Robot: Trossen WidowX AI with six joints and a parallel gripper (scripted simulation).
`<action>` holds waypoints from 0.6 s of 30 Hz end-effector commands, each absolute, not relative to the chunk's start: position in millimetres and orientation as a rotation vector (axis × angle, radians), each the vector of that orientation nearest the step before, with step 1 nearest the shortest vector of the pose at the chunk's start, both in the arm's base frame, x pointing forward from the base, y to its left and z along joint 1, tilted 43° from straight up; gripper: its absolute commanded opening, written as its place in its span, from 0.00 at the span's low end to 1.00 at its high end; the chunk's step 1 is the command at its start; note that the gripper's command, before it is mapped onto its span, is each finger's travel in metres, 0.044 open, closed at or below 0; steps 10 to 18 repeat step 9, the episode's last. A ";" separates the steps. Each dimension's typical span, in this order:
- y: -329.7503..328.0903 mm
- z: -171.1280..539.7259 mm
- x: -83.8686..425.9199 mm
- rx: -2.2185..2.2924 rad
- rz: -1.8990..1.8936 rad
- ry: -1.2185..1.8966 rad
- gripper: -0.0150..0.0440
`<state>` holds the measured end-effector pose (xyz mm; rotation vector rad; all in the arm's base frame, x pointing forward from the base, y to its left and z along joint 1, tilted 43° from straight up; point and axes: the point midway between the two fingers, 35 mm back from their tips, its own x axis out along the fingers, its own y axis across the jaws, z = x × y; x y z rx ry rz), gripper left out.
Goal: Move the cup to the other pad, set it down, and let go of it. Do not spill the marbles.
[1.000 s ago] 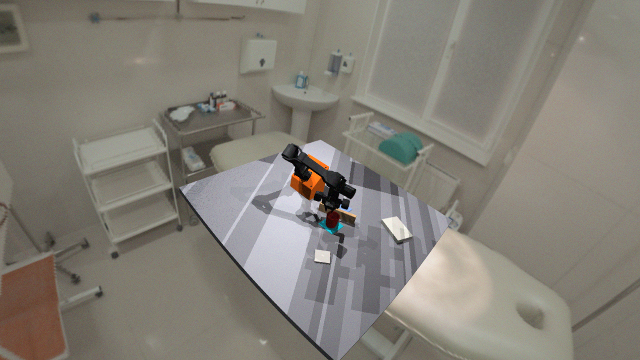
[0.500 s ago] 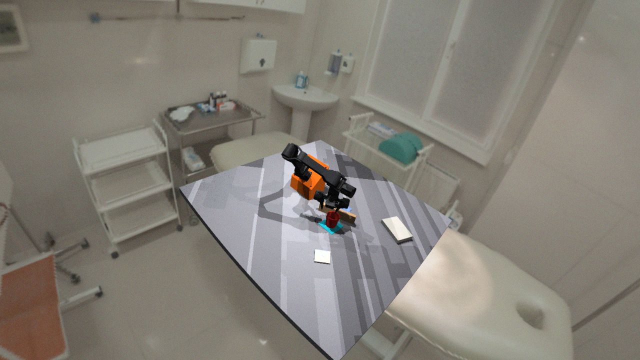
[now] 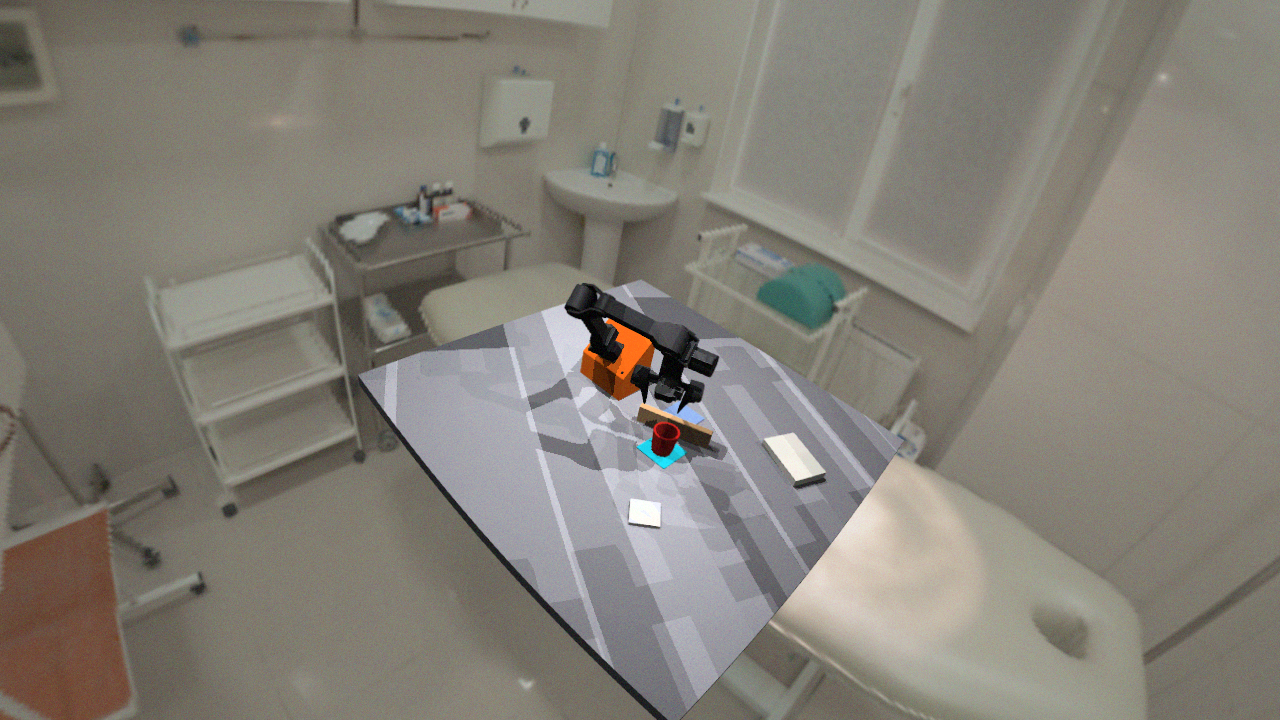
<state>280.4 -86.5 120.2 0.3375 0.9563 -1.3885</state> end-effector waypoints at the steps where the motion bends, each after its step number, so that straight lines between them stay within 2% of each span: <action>1: -77.7 129.9 281.6 0.345 -1.386 0.951 1.00; 18: -80.3 126.4 280.7 0.338 -1.387 0.954 1.00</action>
